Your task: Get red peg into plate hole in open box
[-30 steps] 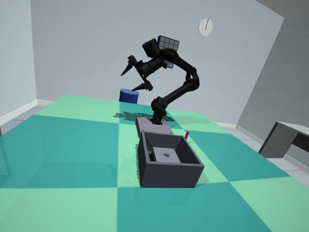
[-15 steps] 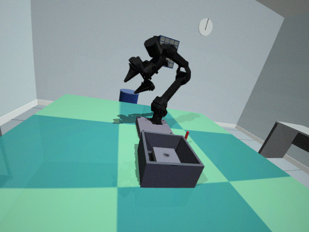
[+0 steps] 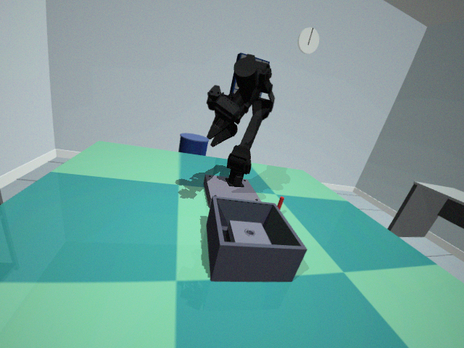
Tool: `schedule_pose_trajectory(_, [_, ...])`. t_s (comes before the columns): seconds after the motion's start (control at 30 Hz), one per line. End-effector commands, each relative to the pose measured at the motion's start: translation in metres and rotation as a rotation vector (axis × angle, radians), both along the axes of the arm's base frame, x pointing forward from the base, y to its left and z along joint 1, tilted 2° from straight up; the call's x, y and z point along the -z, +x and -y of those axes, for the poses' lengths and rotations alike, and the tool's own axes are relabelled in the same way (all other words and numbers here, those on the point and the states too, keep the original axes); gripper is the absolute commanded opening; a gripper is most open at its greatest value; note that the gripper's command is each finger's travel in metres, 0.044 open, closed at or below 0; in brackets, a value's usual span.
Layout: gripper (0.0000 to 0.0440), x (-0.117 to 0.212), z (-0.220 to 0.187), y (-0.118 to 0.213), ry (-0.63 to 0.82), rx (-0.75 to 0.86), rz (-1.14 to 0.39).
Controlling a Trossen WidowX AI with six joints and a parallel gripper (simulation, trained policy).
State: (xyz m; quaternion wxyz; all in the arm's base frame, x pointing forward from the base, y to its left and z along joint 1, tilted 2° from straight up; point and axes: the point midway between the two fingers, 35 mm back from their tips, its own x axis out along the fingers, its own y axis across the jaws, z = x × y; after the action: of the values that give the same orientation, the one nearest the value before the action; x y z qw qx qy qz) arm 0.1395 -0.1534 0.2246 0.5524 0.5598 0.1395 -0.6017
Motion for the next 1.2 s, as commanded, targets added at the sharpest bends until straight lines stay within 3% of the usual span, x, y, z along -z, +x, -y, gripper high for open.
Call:
schedule_pose_trajectory(0.0, [0.0440,-0.001,-0.011,0.016,0.001,-0.122,-0.045])
schedule_pose_trajectory(0.63, [0.0440,0.025,-0.116,0.075,0.088,-0.726,-0.291])
schedule_pose_trajectory(1.17, [0.0440,0.070,-0.220,0.060,0.208,-1.033,-0.554])
